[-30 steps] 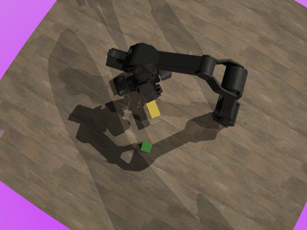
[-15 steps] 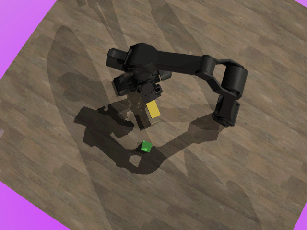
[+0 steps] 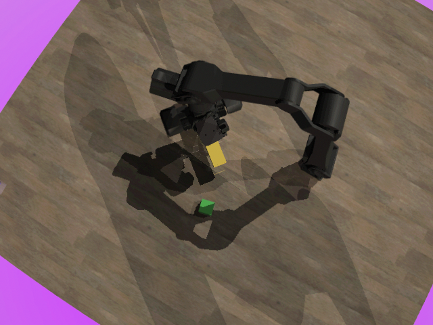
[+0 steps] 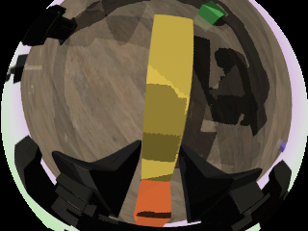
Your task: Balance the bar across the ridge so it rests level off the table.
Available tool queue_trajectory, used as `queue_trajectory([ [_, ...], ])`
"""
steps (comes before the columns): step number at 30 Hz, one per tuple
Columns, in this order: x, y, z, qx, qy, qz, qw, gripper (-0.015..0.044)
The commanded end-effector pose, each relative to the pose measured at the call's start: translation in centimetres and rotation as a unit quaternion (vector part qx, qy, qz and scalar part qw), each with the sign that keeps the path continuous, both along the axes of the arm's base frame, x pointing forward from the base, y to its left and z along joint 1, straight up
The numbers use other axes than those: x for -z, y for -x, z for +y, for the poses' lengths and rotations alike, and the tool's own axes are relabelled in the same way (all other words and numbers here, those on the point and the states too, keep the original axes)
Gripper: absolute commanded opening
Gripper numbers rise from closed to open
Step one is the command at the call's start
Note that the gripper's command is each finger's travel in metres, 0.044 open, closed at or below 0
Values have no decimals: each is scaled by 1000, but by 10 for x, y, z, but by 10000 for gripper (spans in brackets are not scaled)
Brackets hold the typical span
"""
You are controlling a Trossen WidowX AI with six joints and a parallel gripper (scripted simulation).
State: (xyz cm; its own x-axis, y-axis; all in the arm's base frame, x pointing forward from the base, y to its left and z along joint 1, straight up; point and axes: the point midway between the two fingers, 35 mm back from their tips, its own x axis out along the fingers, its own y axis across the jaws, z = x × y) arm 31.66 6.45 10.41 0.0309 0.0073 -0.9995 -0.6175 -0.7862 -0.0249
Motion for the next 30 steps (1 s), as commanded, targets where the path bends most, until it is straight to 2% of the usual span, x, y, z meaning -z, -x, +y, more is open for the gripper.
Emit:
queue_trajectory([
  [1,0,0,0,0,0,0,1000,185],
  [11,0,0,0,0,0,0,1000,440],
  [15,-7,-1,0,0,0,0,1000,440],
  [23,-93,2,0,0,0,0,1000,440],
  [30,-100,3,-1,0,0,0,1000,440],
])
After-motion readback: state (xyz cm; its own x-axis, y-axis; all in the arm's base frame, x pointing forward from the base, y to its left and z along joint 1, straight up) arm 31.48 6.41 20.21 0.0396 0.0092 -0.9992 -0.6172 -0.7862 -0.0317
